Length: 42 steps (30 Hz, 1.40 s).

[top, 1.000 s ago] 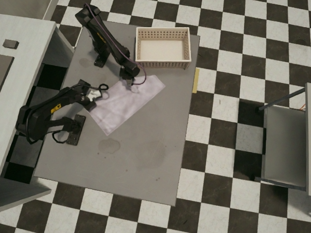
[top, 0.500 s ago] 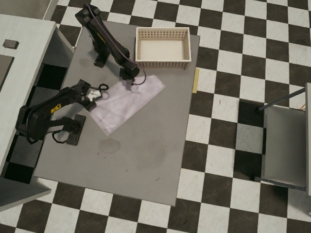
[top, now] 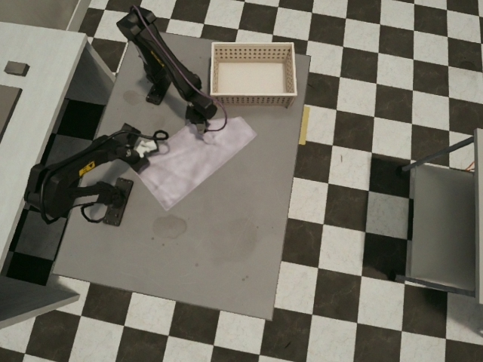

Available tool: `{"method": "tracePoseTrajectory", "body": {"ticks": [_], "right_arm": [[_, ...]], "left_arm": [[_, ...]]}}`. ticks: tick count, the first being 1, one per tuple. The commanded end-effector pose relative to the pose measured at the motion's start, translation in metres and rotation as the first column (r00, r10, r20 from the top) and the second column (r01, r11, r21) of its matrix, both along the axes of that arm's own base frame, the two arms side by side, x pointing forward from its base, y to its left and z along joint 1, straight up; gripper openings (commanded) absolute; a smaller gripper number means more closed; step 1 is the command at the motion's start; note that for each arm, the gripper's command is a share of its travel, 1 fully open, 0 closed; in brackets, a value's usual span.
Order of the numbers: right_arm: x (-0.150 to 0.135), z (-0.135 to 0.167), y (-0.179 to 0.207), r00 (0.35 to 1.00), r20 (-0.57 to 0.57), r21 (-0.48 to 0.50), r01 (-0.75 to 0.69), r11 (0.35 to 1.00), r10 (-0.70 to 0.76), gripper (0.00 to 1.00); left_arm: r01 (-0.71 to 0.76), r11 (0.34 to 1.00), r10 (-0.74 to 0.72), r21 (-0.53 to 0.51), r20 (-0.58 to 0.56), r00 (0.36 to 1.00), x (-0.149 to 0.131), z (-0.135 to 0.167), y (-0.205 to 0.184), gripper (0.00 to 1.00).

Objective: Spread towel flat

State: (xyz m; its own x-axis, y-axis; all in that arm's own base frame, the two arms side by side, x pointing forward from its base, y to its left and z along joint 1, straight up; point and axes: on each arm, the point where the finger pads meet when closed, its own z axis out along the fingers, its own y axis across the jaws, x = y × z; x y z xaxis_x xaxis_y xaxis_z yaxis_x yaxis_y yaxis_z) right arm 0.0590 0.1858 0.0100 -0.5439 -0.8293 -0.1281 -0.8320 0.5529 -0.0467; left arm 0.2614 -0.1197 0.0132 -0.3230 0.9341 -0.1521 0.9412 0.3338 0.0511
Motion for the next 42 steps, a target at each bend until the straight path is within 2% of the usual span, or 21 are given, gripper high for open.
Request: {"method": "tracePoseTrajectory", "body": {"ticks": [1, 4, 5, 7, 8, 16, 17, 24, 25, 34, 35, 42], "right_arm": [[0.001, -0.009, -0.001, 1.0, -0.006, -0.005, 0.017, 1.0, -0.017, 0.0], [0.001, -0.009, -0.001, 1.0, -0.006, -0.005, 0.017, 1.0, -0.017, 0.0], [0.001, -0.009, -0.001, 1.0, -0.006, -0.005, 0.017, 1.0, -0.017, 0.0], [0.001, -0.009, -0.001, 1.0, -0.006, -0.005, 0.017, 1.0, -0.017, 0.0], [0.001, -0.009, -0.001, 1.0, -0.006, -0.005, 0.017, 1.0, -0.017, 0.0], [0.001, -0.009, -0.001, 1.0, -0.006, -0.005, 0.017, 1.0, -0.017, 0.0], [0.001, -0.009, -0.001, 1.0, -0.006, -0.005, 0.017, 1.0, -0.017, 0.0], [0.001, -0.009, -0.001, 1.0, -0.006, -0.005, 0.017, 1.0, -0.017, 0.0], [0.001, -0.009, -0.001, 1.0, -0.006, -0.005, 0.017, 1.0, -0.017, 0.0], [0.001, -0.009, -0.001, 1.0, -0.006, -0.005, 0.017, 1.0, -0.017, 0.0], [0.001, -0.009, -0.001, 1.0, -0.006, -0.005, 0.017, 1.0, -0.017, 0.0], [0.001, -0.009, -0.001, 1.0, -0.006, -0.005, 0.017, 1.0, -0.017, 0.0]], "left_arm": [[-0.007, 1.0, 0.007, 0.028, -0.013, 1.0, 0.001, -0.017, 0.009, 0.19], [-0.007, 1.0, 0.007, 0.028, -0.013, 1.0, 0.001, -0.017, 0.009, 0.19], [-0.007, 1.0, 0.007, 0.018, 0.015, 1.0, 0.014, -0.01, 0.007, 0.11], [-0.007, 1.0, 0.007, 0.018, 0.015, 1.0, 0.014, -0.01, 0.007, 0.11], [-0.007, 1.0, 0.007, 0.013, 0.027, 1.0, 0.021, -0.006, 0.006, 0.02], [-0.007, 1.0, 0.007, 0.022, 0.002, 1.0, 0.013, -0.012, 0.011, 0.0], [-0.001, 1.0, 0.002, 0.028, -0.029, 1.0, -0.003, -0.015, 0.006, 0.0], [-0.006, 1.0, 0.007, 0.026, -0.036, 0.999, 0.0, -0.01, 0.006, 0.0], [-0.006, 1.0, 0.006, 0.003, 0.023, 1.0, 0.012, 0.016, 0.001, 0.34], [-0.005, 1.0, 0.005, 0.008, -0.005, 1.0, 0.004, 0.009, 0.004, 0.34], [-0.006, 1.0, 0.007, 0.024, -0.003, 1.0, -0.003, 0.006, 0.014, 0.34], [-0.008, 1.0, 0.008, 0.012, 0.027, 1.0, 0.008, 0.015, 0.01, 0.34]]}}
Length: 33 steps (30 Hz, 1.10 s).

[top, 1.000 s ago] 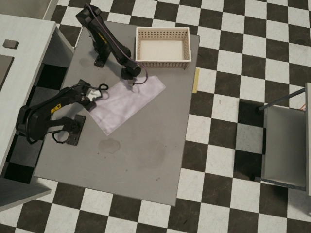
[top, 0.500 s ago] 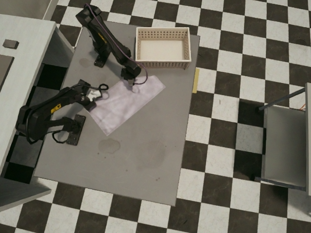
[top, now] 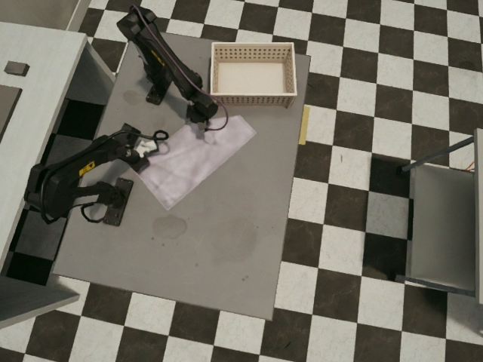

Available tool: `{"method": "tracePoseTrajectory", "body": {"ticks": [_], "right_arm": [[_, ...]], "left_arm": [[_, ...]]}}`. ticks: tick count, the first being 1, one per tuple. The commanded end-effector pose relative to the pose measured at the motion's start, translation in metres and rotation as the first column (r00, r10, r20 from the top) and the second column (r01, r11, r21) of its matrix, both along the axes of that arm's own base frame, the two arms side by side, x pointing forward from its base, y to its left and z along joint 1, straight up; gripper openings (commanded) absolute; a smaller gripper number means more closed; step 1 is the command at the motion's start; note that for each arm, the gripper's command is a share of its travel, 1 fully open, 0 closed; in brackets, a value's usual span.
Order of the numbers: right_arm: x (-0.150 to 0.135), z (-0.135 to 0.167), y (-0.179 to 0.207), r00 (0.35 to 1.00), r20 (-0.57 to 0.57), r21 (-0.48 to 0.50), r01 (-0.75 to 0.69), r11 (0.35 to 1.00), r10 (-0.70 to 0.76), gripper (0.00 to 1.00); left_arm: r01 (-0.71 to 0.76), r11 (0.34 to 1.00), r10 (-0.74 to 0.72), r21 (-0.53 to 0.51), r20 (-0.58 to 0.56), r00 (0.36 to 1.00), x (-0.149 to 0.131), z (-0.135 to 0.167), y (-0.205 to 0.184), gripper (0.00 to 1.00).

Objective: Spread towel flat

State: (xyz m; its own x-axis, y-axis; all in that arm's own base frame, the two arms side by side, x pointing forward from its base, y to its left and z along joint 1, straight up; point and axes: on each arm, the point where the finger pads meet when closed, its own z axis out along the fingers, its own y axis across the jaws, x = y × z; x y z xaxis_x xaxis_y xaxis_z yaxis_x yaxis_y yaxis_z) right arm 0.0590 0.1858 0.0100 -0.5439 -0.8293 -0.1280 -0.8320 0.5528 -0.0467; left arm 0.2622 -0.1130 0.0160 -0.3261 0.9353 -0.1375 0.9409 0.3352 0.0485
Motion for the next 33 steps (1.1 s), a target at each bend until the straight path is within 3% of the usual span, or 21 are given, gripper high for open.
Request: {"method": "tracePoseTrajectory", "body": {"ticks": [1, 4, 5, 27, 28, 32, 33], "right_arm": [[0.001, -0.009, -0.001, 1.0, -0.006, -0.005, 0.017, 1.0, -0.017, 0.0], [0.001, -0.009, -0.001, 1.0, -0.006, -0.005, 0.017, 1.0, -0.017, 0.0], [0.001, -0.009, -0.001, 1.0, -0.006, -0.005, 0.017, 1.0, -0.017, 0.0], [0.001, -0.009, -0.001, 1.0, -0.006, -0.005, 0.017, 1.0, -0.017, 0.0], [0.001, -0.009, -0.001, 1.0, -0.006, -0.005, 0.017, 1.0, -0.017, 0.0], [0.001, -0.009, -0.001, 1.0, -0.006, -0.005, 0.017, 1.0, -0.017, 0.0], [0.001, -0.009, -0.001, 1.0, -0.006, -0.005, 0.017, 1.0, -0.017, 0.0]], "left_arm": [[-0.006, 1.0, 0.006, -0.002, 0.034, 0.999, 0.007, 0.012, 0.003, 0.34], [-0.006, 1.0, 0.006, -0.002, 0.034, 0.999, 0.007, 0.012, 0.003, 0.34], [-0.004, 1.0, 0.004, 0.012, -0.007, 1.0, -0.002, -0.012, 0.007, 0.34], [0.0, 1.0, 0.0, 0.013, -0.007, 1.0, -0.004, -0.019, 0.0, 0.34], [0.0, 1.0, 0.0, 0.013, -0.007, 1.0, -0.004, -0.019, 0.0, 0.27], [-0.005, 1.0, 0.005, 0.014, -0.007, 1.0, -0.003, -0.019, 0.001, 0.27], [-0.006, 1.0, 0.006, 0.015, -0.006, 1.0, 0.001, -0.02, 0.005, 0.19]]}}
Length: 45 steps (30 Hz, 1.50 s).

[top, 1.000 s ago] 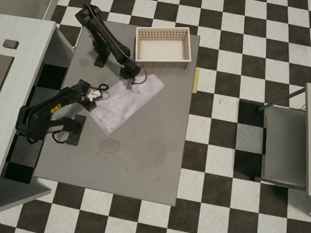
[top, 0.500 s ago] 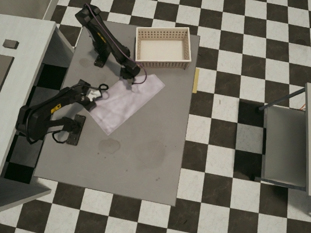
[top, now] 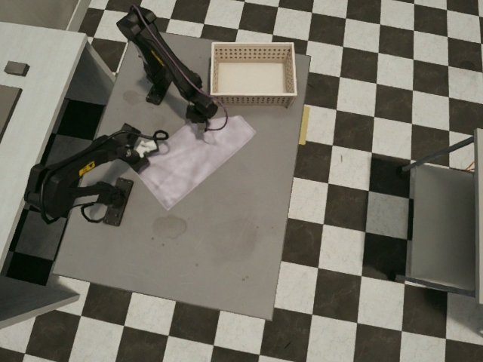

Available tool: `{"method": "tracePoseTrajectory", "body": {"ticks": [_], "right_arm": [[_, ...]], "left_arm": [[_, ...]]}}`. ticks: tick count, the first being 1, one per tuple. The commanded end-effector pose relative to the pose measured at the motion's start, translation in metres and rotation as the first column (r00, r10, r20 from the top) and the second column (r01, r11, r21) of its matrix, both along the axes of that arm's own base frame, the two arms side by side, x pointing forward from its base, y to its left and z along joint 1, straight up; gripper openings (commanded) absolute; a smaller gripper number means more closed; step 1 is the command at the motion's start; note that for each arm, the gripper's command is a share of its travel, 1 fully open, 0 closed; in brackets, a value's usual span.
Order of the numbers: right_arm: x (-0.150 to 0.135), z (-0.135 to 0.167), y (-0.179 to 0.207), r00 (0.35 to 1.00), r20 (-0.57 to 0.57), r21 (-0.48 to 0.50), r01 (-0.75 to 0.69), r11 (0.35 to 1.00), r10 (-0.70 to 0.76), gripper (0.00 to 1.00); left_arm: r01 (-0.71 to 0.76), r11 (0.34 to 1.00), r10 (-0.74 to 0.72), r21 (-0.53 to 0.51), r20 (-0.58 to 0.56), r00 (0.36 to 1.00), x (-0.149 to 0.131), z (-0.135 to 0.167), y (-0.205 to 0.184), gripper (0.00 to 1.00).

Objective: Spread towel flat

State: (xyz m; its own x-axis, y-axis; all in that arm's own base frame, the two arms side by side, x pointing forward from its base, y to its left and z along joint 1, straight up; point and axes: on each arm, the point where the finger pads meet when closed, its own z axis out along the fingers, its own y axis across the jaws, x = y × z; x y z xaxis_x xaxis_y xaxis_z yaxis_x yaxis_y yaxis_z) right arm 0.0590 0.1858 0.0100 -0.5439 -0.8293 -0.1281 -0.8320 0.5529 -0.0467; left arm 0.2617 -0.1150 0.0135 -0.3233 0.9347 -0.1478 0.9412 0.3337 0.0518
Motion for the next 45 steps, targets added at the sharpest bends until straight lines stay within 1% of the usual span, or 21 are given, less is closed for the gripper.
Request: {"method": "tracePoseTrajectory", "body": {"ticks": [1, 2, 3, 5, 6, 8, 9, 11, 16, 17, 22, 23, 25, 26, 31, 32, 34, 37, 38, 45], "right_arm": [[0.001, -0.009, -0.001, 1.0, -0.006, -0.005, 0.017, 1.0, -0.017, 0.0], [0.001, -0.009, -0.001, 1.0, -0.006, -0.005, 0.017, 1.0, -0.017, 0.0], [0.001, -0.009, -0.001, 1.0, -0.006, -0.005, 0.017, 1.0, -0.017, 0.0], [0.001, -0.009, -0.001, 1.0, -0.006, -0.005, 0.017, 1.0, -0.017, 0.0], [0.001, -0.009, -0.001, 1.0, -0.006, -0.005, 0.017, 1.0, -0.017, 0.0], [0.001, -0.009, -0.001, 1.0, -0.006, -0.005, 0.017, 1.0, -0.017, 0.0], [0.001, -0.009, -0.001, 1.0, -0.006, -0.005, 0.017, 1.0, -0.017, 0.0], [0.001, -0.009, -0.001, 1.0, -0.006, -0.005, 0.017, 1.0, -0.017, 0.0], [0.001, -0.009, -0.001, 1.0, -0.006, -0.005, 0.017, 1.0, -0.017, 0.0], [0.001, -0.009, -0.001, 1.0, -0.006, -0.005, 0.017, 1.0, -0.017, 0.0], [0.001, -0.009, -0.001, 1.0, -0.006, -0.005, 0.017, 1.0, -0.017, 0.0], [0.001, 0.003, 0.021, 1.0, -0.008, 0.043, 0.007, 0.999, -0.006, 0.0], [0.001, 0.003, 0.021, 1.0, -0.008, 0.043, 0.006, 0.999, -0.006, 0.0], [0.004, 0.031, 0.021, 1.0, -0.01, 0.055, 0.011, 0.998, -0.01, 0.0], [0.003, 0.031, 0.021, 1.0, -0.01, 0.055, 0.004, 0.998, -0.003, 0.0], [0.005, 0.029, 0.019, 1.0, 0.0, 0.039, 0.005, 0.999, -0.005, 0.0], [0.005, 0.029, 0.019, 1.0, 0.0, 0.038, 0.006, 0.999, -0.006, 0.0], [0.005, 0.029, 0.019, 1.0, 0.0, 0.038, 0.006, 0.999, -0.006, 0.0], [0.002, 0.023, 0.016, 1.0, -0.008, 0.028, 0.004, 1.0, -0.004, 0.0], [0.002, 0.023, 0.016, 1.0, -0.008, 0.028, 0.004, 1.0, -0.004, 0.0]], "left_arm": [[-0.008, 1.0, 0.008, 0.024, -0.012, 1.0, 0.001, -0.018, 0.007, 0.19], [-0.008, 1.0, 0.008, 0.024, -0.012, 1.0, 0.001, -0.018, 0.007, 0.19], [-0.007, 1.0, 0.007, 0.013, 0.016, 1.0, 0.014, -0.01, 0.005, 0.11], [-0.007, 1.0, 0.007, 0.013, 0.016, 1.0, 0.014, -0.01, 0.005, 0.11], [-0.007, 1.0, 0.007, 0.009, 0.028, 1.0, 0.021, -0.006, 0.005, 0.02], [-0.007, 1.0, 0.007, 0.014, 0.014, 1.0, 0.016, -0.01, 0.007, 0.02], [-0.007, 1.0, 0.007, 0.011, 0.022, 1.0, 0.02, -0.008, 0.006, 0.01], [-0.007, 1.0, 0.007, 0.017, 0.006, 1.0, 0.014, -0.012, 0.008, 0.01], [-0.007, 1.0, 0.007, 0.017, 0.006, 1.0, 0.014, -0.012, 0.008, 0.0], [-0.001, 1.0, 0.001, 0.02, -0.02, 1.0, -0.001, -0.015, 0.003, 0.0], [-0.005, 1.0, 0.006, 0.02, -0.033, 0.999, 0.001, -0.01, 0.004, 0.0], [0.0, 1.0, 0.0, -0.011, 0.014, 1.0, 0.008, 0.017, -0.006, 0.0], [0.0, 1.0, 0.0, -0.011, 0.014, 1.0, 0.008, 0.017, -0.006, 0.0], [0.001, 1.0, -0.001, -0.022, 0.004, 1.0, 0.005, 0.04, -0.008, 0.0], [-0.004, 1.0, 0.004, -0.022, 0.004, 1.0, 0.006, 0.04, -0.006, 0.0], [-0.004, 1.0, 0.004, -0.022, 0.004, 1.0, 0.006, 0.04, -0.006, 0.0], [-0.003, 1.0, 0.003, -0.012, -0.02, 1.0, 0.0, 0.033, -0.004, 0.0], [-0.003, 1.0, 0.003, -0.012, -0.02, 1.0, 0.0, 0.033, -0.004, 0.0], [-0.003, 1.0, 0.003, -0.012, -0.02, 1.0, 0.0, 0.033, -0.004, 0.0], [-0.003, 1.0, 0.003, -0.004, -0.017, 1.0, 0.002, 0.03, -0.002, 0.0]]}}
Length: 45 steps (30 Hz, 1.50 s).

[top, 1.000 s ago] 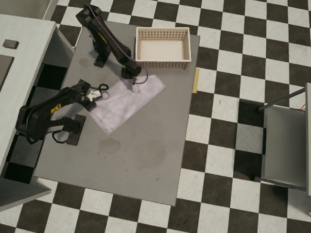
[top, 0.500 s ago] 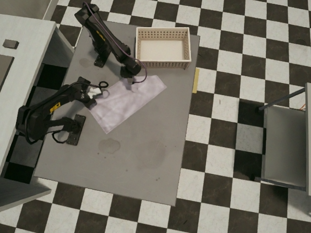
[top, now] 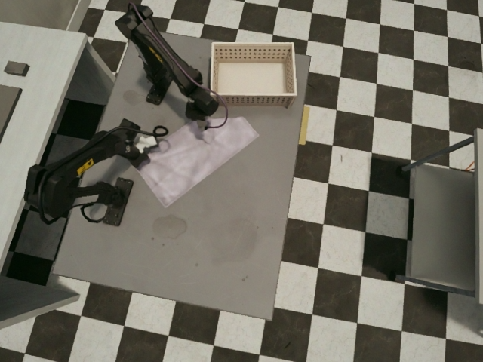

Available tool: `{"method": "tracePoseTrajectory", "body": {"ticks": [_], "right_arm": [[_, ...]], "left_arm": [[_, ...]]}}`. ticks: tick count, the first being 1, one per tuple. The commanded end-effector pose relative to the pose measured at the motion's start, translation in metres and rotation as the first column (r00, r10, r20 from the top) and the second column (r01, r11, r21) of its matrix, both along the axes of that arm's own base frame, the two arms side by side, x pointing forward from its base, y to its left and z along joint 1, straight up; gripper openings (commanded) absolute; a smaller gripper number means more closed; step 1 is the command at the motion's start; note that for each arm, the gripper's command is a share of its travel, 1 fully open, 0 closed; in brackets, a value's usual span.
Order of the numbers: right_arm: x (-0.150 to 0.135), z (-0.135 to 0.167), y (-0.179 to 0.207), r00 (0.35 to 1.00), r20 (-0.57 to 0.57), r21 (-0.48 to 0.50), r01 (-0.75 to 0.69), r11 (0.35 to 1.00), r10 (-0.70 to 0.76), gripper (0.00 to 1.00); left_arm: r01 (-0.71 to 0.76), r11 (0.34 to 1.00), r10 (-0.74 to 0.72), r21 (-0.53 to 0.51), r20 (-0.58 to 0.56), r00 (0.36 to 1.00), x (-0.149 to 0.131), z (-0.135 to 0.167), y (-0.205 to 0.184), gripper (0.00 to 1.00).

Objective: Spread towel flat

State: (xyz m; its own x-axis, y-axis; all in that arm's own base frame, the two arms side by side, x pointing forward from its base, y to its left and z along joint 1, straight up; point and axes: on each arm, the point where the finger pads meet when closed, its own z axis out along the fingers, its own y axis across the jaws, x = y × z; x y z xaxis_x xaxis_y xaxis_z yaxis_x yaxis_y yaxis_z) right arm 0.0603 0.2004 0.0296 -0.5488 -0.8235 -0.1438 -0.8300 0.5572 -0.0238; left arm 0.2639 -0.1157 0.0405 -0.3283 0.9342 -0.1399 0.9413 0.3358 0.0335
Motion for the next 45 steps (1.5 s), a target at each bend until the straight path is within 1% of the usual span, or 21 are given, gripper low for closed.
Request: {"method": "tracePoseTrajectory", "body": {"ticks": [1, 6, 7, 9, 10, 14, 15, 16, 20, 21, 23, 24, 26, 27, 29, 30, 32, 33, 35, 40, 45], "right_arm": [[0.001, 0.003, 0.001, 1.0, 0.003, 0.002, 0.0, 1.0, 0.0, 0.0], [0.001, 0.003, 0.001, 1.0, 0.003, 0.002, 0.0, 1.0, 0.0, 0.0], [0.006, 0.017, 0.005, 1.0, 0.014, 0.028, 0.001, 1.0, -0.002, 0.0], [0.006, 0.017, 0.005, 1.0, 0.013, 0.028, 0.001, 1.0, -0.002, 0.0], [0.008, 0.021, 0.001, 1.0, 0.008, 0.035, -0.004, 0.999, 0.004, 0.0], [0.014, 0.026, -0.005, 1.0, 0.013, 0.042, -0.01, 0.999, 0.009, 0.0], [0.015, 0.026, -0.005, 1.0, 0.016, 0.041, -0.01, 0.999, 0.009, 0.0], [0.022, 0.034, -0.013, 1.0, 0.016, 0.051, -0.015, 0.999, 0.014, 0.0], [0.022, 0.034, -0.013, 1.0, 0.016, 0.051, -0.015, 0.999, 0.014, 0.0], [0.032, 0.043, -0.023, 1.0, 0.023, 0.058, -0.015, 0.998, 0.013, 0.0], [0.032, 0.043, -0.023, 1.0, 0.023, 0.058, -0.015, 0.998, 0.013, 0.0], [0.043, 0.053, -0.034, 1.0, 0.03, 0.064, -0.007, 0.998, 0.005, 0.0], [0.043, 0.053, -0.034, 1.0, 0.03, 0.064, -0.007, 0.998, 0.005, 0.0], [0.055, 0.065, -0.047, 0.999, 0.038, 0.07, 0.012, 0.998, -0.015, 0.0], [0.055, 0.065, -0.047, 0.999, 0.038, 0.07, 0.012, 0.998, -0.015, 0.0], [0.069, 0.077, -0.061, 0.998, 0.046, 0.076, 0.044, 0.996, -0.048, 0.0], [0.069, 0.077, -0.061, 0.998, 0.046, 0.076, 0.044, 0.996, -0.048, 0.0], [0.069, 0.077, -0.061, 0.998, 0.046, 0.077, 0.044, 0.996, -0.048, 0.6], [0.068, 0.073, -0.061, 0.998, 0.029, 0.056, 0.046, 0.997, -0.047, 0.6], [0.068, 0.073, -0.061, 0.999, 0.029, 0.056, 0.045, 0.997, -0.046, 0.6], [0.069, 0.073, -0.062, 0.998, 0.031, 0.054, 0.045, 0.998, -0.047, 0.6]], "left_arm": [[-0.001, 1.0, 0.001, -0.005, 0.003, 1.0, 0.0, 0.003, -0.001, 0.0], [-0.001, 1.0, 0.001, -0.005, 0.003, 1.0, 0.0, 0.003, -0.001, 0.0], [-0.014, 1.0, 0.014, -0.011, -0.01, 1.0, 0.003, -0.008, -0.003, 0.0], [-0.014, 1.0, 0.014, -0.011, -0.011, 1.0, 0.003, -0.008, -0.003, 0.0], [-0.015, 1.0, 0.015, -0.027, 0.017, 1.0, 0.014, 0.003, -0.013, 0.0], [-0.036, 0.999, 0.036, -0.03, 0.007, 0.999, 0.018, 0.008, -0.017, 0.0], [-0.035, 0.999, 0.036, -0.036, 0.02, 0.999, 0.021, 0.008, -0.018, 0.0], [-0.063, 0.997, 0.064, -0.044, 0.015, 0.998, 0.028, 0.015, -0.025, 0.0], [-0.063, 0.997, 0.064, -0.046, 0.02, 0.998, 0.029, 0.015, -0.025, 0.0], [-0.095, 0.994, 0.097, -0.062, 0.027, 0.995, 0.041, 0.024, -0.034, 0.0], [-0.095, 0.994, 0.097, -0.062, 0.027, 0.995, 0.041, 0.024, -0.034, 0.0], [-0.131, 0.988, 0.135, -0.083, 0.04, 0.99, 0.055, 0.035, -0.045, 0.0], [-0.131, 0.988, 0.135, -0.083, 0.04, 0.99, 0.055, 0.035, -0.045, 0.0], [-0.169, 0.98, 0.175, -0.107, 0.053, 0.983, 0.072, 0.046, -0.058, 0.0], [-0.169, 0.98, 0.175, -0.107, 0.053, 0.983, 0.072, 0.046, -0.058, 0.0], [-0.209, 0.969, 0.219, -0.134, 0.065, 0.974, 0.089, 0.059, -0.071, 0.0], [-0.209, 0.969, 0.219, -0.134, 0.065, 0.974, 0.089, 0.059, -0.071, 0.0], [-0.209, 0.969, 0.219, -0.133, 0.066, 0.974, 0.089, 0.059, -0.071, 0.6], [-0.219, 0.967, 0.229, -0.132, 0.067, 0.971, 0.091, 0.059, -0.067, 0.6], [-0.221, 0.967, 0.229, -0.125, 0.059, 0.972, 0.089, 0.056, -0.065, 0.6], [-0.212, 0.968, 0.223, -0.132, 0.08, 0.971, 0.089, 0.06, -0.065, 0.6]]}}
